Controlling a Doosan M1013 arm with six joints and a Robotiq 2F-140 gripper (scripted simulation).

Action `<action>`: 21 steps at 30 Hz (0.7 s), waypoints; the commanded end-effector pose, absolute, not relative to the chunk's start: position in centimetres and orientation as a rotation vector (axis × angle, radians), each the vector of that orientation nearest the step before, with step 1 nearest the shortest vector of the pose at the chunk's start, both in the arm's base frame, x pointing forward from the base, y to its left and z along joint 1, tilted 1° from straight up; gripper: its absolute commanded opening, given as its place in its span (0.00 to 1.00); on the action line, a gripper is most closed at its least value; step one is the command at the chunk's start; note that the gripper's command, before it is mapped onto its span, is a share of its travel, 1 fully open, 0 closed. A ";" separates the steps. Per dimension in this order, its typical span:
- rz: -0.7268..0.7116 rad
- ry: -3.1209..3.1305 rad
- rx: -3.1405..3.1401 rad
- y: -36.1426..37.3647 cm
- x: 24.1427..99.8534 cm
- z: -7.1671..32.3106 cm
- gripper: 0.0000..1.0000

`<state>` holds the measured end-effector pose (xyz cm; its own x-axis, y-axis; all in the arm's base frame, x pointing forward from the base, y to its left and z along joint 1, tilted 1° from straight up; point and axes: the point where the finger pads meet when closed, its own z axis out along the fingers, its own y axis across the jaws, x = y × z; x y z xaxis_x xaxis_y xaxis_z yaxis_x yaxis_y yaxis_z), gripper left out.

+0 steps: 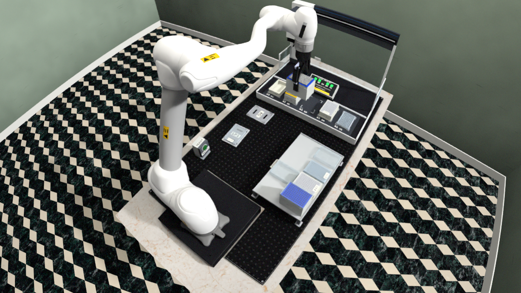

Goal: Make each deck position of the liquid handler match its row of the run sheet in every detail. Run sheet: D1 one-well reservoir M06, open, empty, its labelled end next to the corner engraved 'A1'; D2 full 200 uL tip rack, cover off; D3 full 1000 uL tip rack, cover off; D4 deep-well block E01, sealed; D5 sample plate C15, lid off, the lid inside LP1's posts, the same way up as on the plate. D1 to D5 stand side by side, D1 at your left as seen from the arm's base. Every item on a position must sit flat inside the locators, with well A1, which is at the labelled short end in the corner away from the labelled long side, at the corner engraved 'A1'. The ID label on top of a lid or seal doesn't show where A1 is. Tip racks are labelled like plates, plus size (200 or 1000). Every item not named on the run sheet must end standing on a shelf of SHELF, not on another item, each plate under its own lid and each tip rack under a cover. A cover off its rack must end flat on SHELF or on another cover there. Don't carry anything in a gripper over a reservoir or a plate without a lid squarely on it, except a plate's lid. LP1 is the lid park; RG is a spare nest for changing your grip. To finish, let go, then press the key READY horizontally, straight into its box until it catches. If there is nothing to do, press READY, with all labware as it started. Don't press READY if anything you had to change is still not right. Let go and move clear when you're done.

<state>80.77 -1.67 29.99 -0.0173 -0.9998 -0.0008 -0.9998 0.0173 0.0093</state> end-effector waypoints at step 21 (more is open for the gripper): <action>-0.012 -1.859 2.528 -1.7 81.9 30.1 0.10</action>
<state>81.87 -1.68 29.99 0.2720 -0.9623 -0.0027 -0.9622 -0.2720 0.0097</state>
